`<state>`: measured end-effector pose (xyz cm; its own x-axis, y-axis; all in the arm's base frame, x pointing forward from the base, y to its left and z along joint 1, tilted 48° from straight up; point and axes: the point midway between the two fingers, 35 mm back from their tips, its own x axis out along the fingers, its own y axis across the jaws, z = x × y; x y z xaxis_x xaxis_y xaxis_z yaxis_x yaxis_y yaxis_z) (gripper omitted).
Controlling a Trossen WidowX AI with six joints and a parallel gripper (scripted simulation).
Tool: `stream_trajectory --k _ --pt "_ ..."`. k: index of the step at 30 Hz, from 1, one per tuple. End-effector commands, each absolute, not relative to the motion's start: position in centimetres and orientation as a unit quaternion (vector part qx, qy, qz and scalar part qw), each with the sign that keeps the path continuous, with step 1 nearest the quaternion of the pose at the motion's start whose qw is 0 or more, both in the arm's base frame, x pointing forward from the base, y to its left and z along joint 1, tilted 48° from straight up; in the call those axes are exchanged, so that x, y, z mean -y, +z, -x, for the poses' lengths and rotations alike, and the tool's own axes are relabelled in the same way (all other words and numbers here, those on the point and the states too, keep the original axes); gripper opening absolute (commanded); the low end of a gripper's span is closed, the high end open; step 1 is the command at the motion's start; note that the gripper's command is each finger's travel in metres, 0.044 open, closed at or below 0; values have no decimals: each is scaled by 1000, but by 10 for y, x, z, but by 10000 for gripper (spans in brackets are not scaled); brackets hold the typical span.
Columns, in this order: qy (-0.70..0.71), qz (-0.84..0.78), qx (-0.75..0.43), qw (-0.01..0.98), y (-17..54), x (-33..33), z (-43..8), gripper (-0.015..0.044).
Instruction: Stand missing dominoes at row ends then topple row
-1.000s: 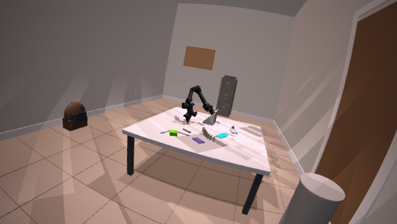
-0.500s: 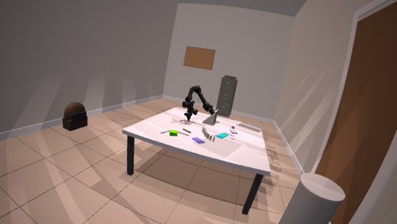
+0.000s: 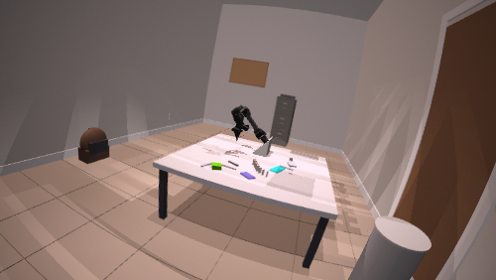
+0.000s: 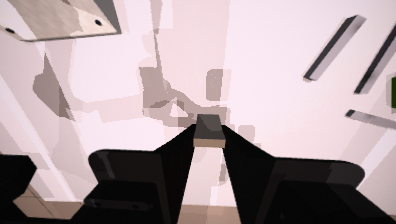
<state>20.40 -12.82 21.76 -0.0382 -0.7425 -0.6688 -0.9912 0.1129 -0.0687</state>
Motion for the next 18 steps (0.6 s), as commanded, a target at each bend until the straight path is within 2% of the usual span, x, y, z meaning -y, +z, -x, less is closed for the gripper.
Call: stream_trajectory --k 1,8,18 --pt "202 626 -690 303 212 121 -212 107" --pt "103 571 -704 409 168 84 -257 107" --pt "-122 422 -709 552 90 15 -296 107"
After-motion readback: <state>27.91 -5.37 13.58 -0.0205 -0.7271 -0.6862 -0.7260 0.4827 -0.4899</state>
